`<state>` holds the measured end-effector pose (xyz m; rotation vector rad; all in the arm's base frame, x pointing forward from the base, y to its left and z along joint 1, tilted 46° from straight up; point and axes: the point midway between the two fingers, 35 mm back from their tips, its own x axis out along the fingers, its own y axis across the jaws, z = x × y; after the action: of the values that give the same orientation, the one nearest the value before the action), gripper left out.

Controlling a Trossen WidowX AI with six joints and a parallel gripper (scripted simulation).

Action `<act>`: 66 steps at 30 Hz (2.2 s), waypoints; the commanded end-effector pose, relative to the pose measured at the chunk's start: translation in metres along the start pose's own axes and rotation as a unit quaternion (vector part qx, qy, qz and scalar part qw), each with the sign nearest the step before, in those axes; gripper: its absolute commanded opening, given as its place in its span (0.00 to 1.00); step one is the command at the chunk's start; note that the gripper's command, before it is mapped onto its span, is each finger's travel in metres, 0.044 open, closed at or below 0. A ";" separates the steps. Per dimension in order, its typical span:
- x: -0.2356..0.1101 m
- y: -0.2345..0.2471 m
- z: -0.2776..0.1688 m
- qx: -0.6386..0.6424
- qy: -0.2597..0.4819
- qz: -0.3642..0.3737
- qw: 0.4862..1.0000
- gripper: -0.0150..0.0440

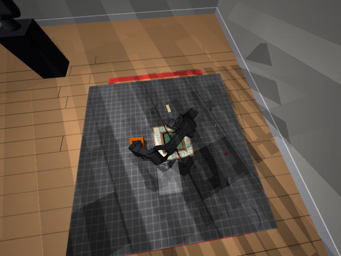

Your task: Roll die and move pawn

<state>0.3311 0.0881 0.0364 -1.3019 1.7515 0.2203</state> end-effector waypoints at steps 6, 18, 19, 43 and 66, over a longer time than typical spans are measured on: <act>0.026 -0.024 0.061 0.290 0.012 -0.027 0.957 0.59; 0.026 -0.024 0.058 0.290 0.012 -0.027 0.957 0.59; 0.027 -0.024 0.058 0.290 0.012 -0.027 0.957 0.59; 0.069 -0.027 0.057 0.290 0.012 -0.027 0.957 0.59; 0.082 -0.027 0.055 0.290 0.013 -0.028 0.956 0.25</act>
<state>0.3817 0.0555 -0.0467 -0.9130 1.6296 -0.3273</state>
